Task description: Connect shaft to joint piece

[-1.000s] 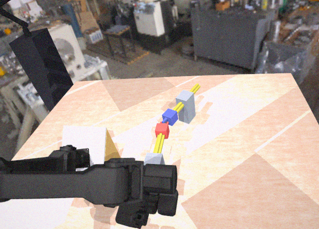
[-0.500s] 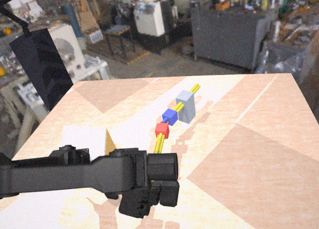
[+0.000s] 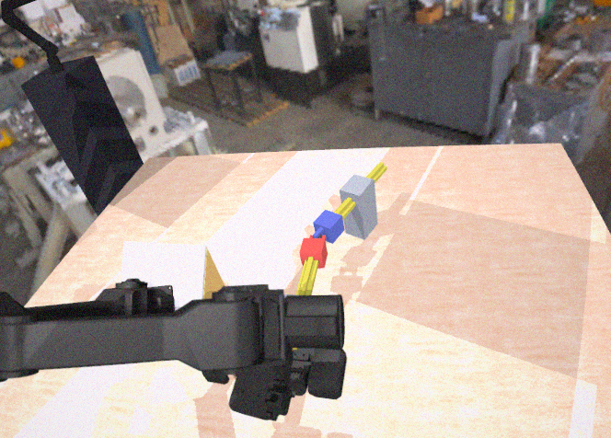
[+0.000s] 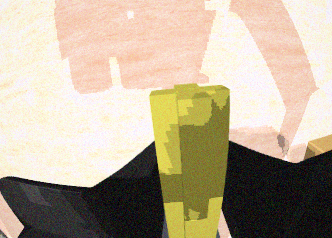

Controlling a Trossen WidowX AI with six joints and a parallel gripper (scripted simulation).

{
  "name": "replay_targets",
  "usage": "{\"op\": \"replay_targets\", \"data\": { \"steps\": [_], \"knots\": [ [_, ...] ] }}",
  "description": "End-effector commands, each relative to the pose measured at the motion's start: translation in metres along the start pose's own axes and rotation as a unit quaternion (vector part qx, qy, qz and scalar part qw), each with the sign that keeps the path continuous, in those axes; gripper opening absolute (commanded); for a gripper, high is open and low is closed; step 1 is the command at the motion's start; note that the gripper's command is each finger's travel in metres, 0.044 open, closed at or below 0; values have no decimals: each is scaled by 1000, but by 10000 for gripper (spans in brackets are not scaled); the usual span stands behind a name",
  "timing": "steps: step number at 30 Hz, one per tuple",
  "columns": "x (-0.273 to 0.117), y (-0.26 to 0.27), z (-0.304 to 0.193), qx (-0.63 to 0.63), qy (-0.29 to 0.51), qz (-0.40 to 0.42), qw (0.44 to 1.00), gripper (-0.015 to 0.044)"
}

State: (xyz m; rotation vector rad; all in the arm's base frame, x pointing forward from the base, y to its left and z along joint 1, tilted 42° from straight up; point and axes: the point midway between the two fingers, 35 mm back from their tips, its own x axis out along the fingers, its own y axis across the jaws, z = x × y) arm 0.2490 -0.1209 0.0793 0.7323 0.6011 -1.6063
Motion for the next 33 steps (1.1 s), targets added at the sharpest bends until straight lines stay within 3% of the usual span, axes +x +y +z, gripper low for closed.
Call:
{"op": "replay_targets", "data": {
  "steps": [1, 3, 17, 27, 33],
  "knots": [
    [0, 0, 0, 0, 0, 0, 1000, 67],
    [0, 0, 0, 0, 0, 0, 1000, 67],
    [0, 0, 0, 0, 0, 0, 1000, 434],
    [0, 0, 0, 0, 0, 0, 1000, 440],
    [-29, 0, 0, -1, 3, -1, 1000, 440]
  ]
}}
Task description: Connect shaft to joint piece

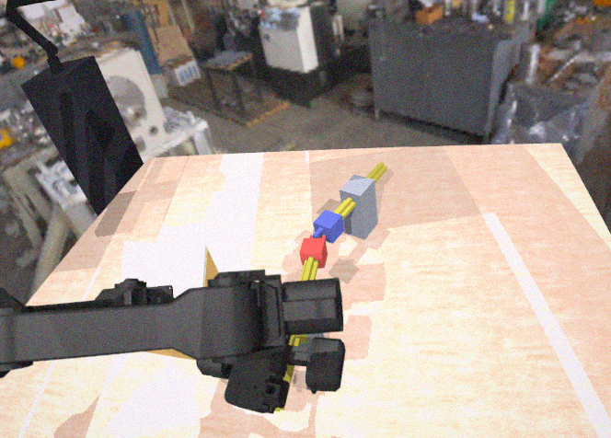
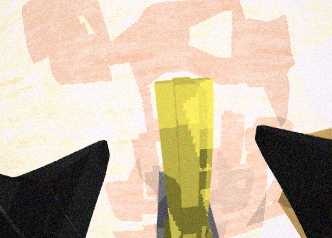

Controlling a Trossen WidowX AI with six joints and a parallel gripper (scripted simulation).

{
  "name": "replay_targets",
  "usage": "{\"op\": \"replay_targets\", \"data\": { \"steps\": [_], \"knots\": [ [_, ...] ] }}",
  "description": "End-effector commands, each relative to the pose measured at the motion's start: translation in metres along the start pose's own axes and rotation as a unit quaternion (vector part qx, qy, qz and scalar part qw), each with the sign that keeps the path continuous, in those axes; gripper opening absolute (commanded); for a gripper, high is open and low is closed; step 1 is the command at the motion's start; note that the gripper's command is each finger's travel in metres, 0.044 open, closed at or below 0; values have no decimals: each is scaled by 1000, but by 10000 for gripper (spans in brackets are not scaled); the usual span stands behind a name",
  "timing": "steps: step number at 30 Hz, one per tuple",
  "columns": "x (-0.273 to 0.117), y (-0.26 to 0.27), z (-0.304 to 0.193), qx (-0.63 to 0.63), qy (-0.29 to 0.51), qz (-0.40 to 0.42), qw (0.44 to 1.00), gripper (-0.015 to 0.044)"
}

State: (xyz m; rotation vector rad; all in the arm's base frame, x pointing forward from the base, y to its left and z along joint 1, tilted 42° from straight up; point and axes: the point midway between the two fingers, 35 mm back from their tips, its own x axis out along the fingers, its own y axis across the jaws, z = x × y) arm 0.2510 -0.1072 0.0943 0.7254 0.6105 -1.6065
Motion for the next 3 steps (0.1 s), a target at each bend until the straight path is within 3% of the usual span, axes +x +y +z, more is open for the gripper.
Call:
{"op": "replay_targets", "data": {
  "steps": [1, 3],
  "knots": [
    [-8, 0, 0, 3, 3, 1, 1000, 440],
    [-17, 0, 0, 3, 2, 2, 1000, 440]
  ]
}}
